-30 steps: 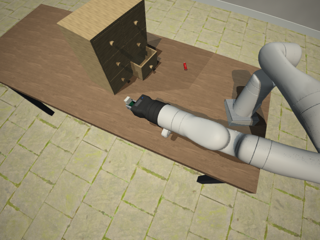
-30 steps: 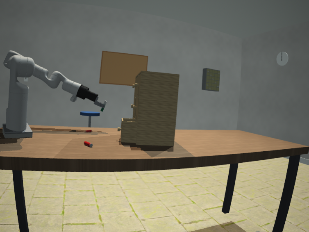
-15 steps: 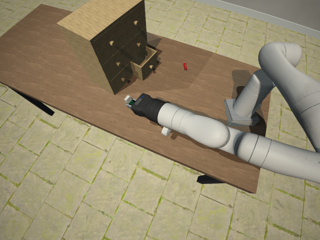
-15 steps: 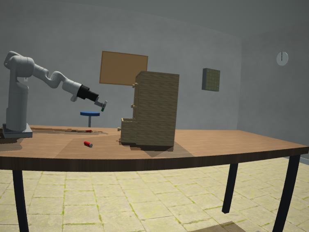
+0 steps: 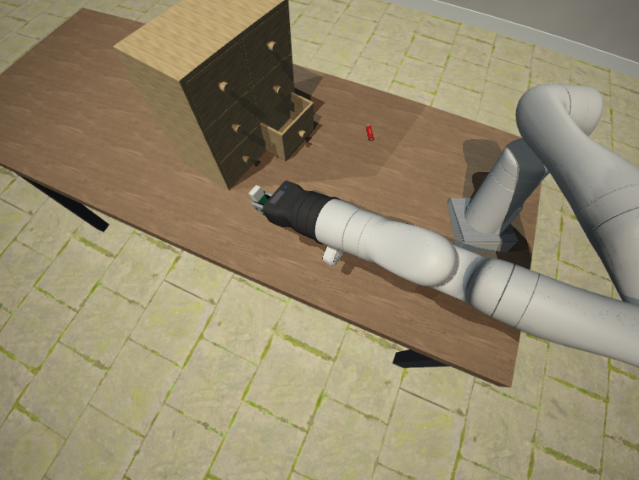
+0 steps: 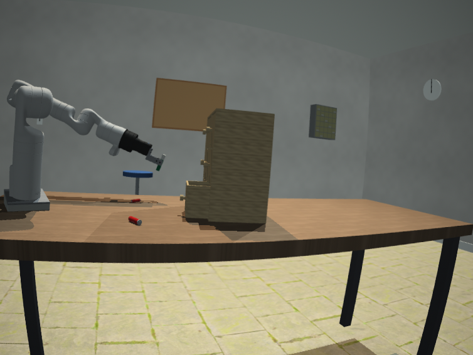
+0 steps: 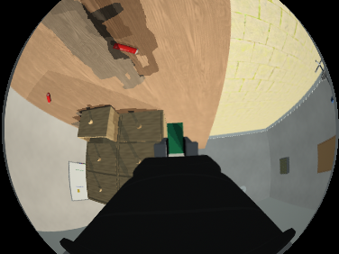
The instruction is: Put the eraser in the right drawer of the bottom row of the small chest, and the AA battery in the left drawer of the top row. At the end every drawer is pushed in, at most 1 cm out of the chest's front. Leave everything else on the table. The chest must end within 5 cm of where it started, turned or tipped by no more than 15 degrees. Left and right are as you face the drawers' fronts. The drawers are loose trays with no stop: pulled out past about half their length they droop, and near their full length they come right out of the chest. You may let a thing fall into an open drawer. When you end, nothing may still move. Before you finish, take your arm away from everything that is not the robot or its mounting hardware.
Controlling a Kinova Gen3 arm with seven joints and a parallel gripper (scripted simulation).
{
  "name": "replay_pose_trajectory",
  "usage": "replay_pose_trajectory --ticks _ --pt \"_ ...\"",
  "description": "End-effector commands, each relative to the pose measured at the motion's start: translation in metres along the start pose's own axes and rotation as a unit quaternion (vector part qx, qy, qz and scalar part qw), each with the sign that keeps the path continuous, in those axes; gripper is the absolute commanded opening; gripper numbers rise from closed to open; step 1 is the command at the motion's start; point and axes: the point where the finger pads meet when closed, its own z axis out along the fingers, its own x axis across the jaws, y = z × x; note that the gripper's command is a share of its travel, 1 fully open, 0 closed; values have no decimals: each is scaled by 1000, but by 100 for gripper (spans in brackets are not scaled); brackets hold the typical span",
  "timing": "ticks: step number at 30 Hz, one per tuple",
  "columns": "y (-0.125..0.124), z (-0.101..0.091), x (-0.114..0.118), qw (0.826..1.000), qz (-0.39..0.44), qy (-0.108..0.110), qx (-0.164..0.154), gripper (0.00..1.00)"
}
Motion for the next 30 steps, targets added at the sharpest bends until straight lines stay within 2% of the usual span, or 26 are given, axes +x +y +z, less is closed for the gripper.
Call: replay_pose_trajectory --ticks 1,30 --pt "1 3 -6 1000 0 -3 -1 45" --pt "9 22 -41 1000 0 -3 -1 45"
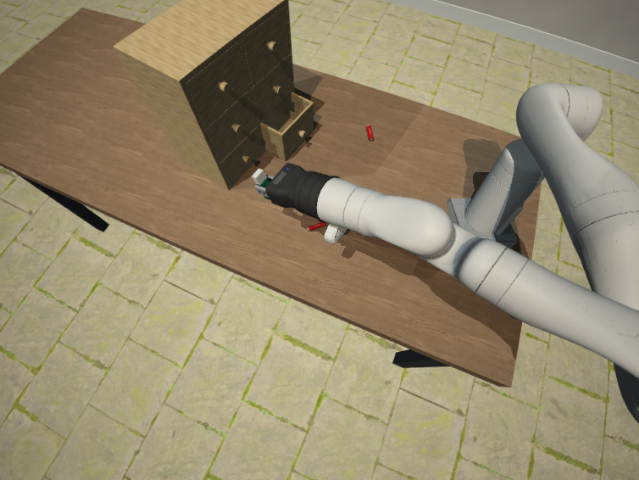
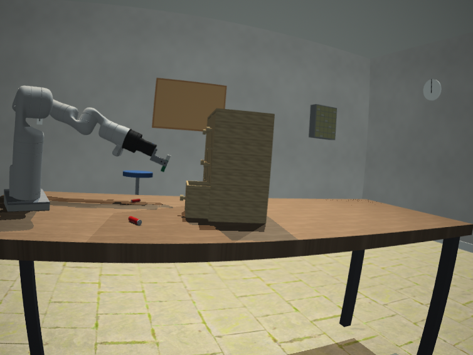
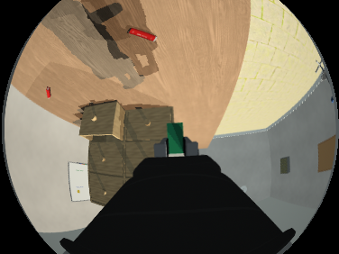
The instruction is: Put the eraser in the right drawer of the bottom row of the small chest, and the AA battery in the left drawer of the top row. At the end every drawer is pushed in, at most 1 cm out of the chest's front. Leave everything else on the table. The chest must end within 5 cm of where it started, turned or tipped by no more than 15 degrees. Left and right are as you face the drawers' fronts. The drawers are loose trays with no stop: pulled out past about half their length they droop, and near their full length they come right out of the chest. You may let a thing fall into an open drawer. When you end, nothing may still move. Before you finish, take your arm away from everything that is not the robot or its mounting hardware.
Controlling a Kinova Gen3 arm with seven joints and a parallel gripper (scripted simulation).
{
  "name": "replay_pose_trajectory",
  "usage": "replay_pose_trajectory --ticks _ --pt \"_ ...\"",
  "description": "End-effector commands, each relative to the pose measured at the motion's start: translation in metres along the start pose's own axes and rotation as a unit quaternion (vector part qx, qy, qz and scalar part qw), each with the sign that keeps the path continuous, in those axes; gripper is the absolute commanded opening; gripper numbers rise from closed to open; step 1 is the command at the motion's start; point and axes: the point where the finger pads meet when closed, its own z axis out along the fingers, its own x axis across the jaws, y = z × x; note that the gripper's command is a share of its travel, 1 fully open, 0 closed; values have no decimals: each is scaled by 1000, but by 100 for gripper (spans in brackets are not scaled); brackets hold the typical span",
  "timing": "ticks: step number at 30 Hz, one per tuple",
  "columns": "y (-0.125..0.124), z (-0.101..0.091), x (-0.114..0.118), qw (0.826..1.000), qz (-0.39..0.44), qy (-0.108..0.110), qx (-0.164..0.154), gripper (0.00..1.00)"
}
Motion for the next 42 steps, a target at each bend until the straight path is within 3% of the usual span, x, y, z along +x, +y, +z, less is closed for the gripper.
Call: replay_pose_trajectory --ticks 1,42 --pt "2 3 -7 1000 0 -5 -2 45" --pt "11 29 -56 1000 0 -5 -2 45"
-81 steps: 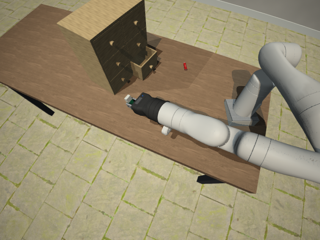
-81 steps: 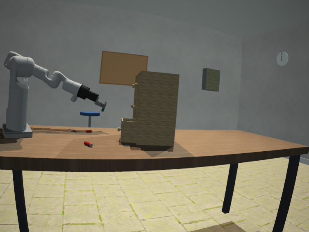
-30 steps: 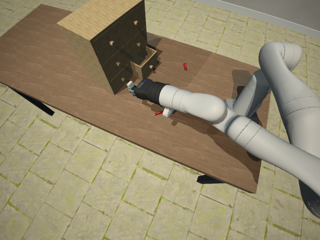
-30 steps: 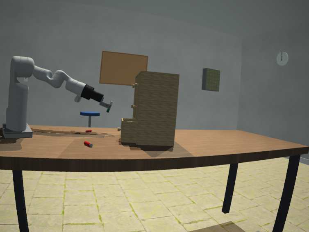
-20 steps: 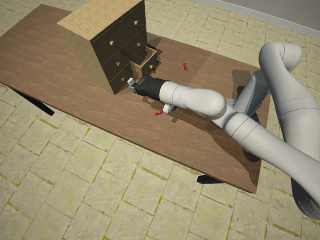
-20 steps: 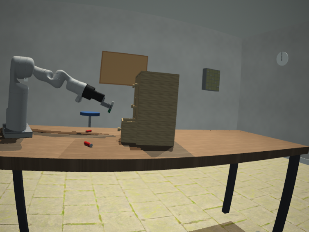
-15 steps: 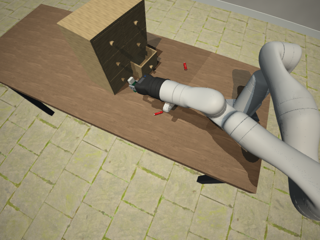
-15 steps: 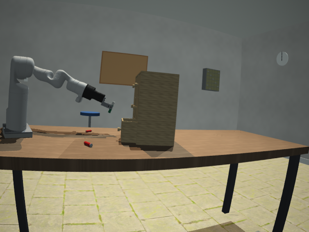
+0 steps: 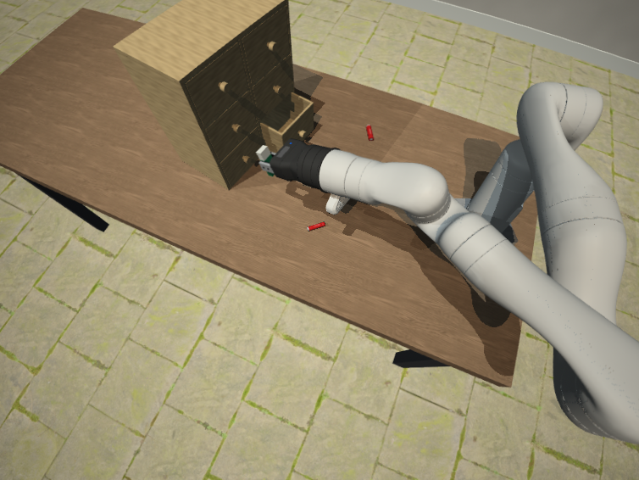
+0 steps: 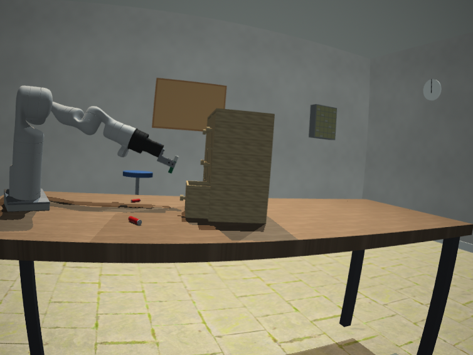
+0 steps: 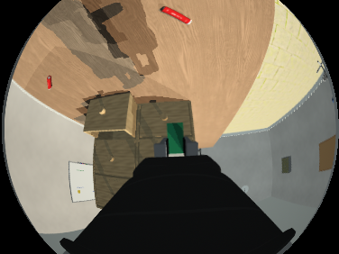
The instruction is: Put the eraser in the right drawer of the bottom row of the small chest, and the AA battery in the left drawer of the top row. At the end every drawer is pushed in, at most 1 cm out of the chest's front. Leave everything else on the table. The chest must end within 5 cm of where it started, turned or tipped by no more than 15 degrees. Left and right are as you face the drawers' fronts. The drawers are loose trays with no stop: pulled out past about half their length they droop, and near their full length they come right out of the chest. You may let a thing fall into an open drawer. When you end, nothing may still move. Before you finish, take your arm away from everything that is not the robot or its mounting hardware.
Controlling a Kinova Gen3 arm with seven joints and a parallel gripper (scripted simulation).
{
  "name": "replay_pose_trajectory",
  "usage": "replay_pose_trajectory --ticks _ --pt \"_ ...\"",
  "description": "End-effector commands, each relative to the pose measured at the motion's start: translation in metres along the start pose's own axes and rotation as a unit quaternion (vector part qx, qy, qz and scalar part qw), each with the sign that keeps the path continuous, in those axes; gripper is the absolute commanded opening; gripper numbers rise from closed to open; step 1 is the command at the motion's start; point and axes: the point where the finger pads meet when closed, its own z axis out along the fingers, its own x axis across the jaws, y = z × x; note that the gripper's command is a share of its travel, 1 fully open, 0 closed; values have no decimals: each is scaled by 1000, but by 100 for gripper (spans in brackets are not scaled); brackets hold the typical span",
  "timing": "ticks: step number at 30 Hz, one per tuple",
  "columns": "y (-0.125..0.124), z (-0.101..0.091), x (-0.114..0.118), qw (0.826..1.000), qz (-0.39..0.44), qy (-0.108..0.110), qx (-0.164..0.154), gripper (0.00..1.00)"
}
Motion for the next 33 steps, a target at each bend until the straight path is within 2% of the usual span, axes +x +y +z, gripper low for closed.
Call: replay_pose_trajectory --ticks 1,33 --pt "1 3 -7 1000 0 -4 -1 45" --pt "8 22 -42 1000 0 -4 -1 45"
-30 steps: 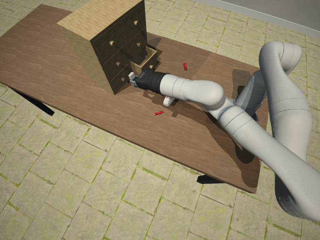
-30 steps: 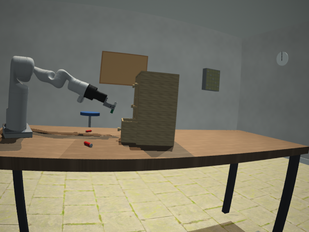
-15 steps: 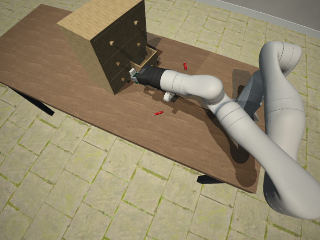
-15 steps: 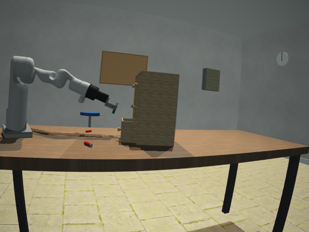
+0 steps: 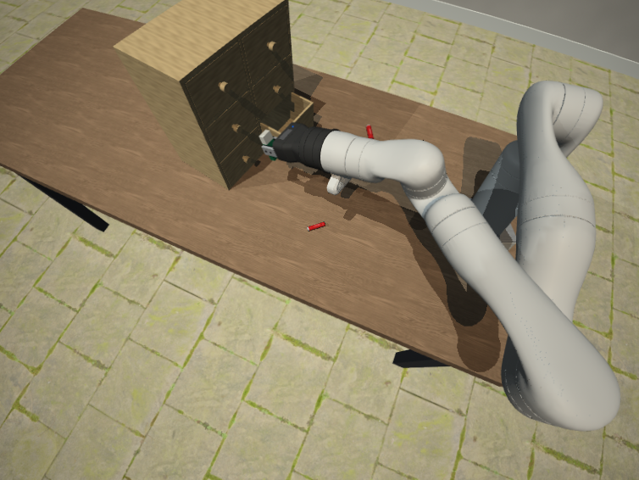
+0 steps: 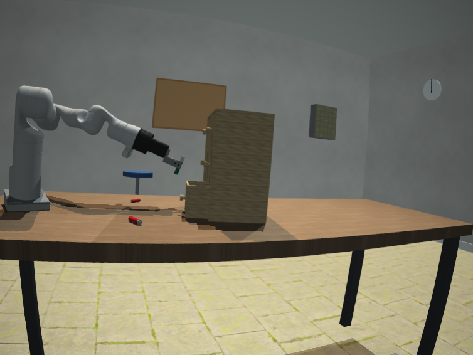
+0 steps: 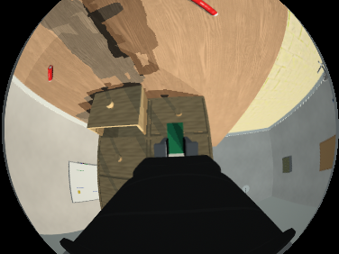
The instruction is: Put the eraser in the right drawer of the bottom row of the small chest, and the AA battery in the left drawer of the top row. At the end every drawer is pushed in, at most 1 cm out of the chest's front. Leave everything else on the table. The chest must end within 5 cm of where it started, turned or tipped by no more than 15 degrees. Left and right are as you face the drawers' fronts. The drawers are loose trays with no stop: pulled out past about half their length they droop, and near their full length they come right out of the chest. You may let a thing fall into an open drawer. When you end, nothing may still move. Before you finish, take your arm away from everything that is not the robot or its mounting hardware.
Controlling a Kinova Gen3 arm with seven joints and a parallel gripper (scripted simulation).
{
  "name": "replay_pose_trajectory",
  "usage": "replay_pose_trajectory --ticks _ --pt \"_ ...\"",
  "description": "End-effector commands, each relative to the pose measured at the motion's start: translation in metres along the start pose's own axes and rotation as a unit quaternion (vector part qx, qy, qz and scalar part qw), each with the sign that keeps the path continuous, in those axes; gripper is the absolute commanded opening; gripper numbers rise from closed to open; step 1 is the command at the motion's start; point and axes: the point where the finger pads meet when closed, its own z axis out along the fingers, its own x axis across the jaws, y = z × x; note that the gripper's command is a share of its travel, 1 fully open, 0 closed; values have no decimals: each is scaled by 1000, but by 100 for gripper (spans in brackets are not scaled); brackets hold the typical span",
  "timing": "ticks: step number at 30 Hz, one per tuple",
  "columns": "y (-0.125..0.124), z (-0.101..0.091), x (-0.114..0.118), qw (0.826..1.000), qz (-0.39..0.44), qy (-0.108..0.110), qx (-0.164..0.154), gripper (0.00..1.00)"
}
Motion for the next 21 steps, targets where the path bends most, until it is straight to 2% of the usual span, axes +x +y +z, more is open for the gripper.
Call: replay_pose_trajectory --ticks 1,21 --pt "1 2 -6 1000 1 -5 0 45" --pt "5 15 -29 1000 1 -5 0 45"
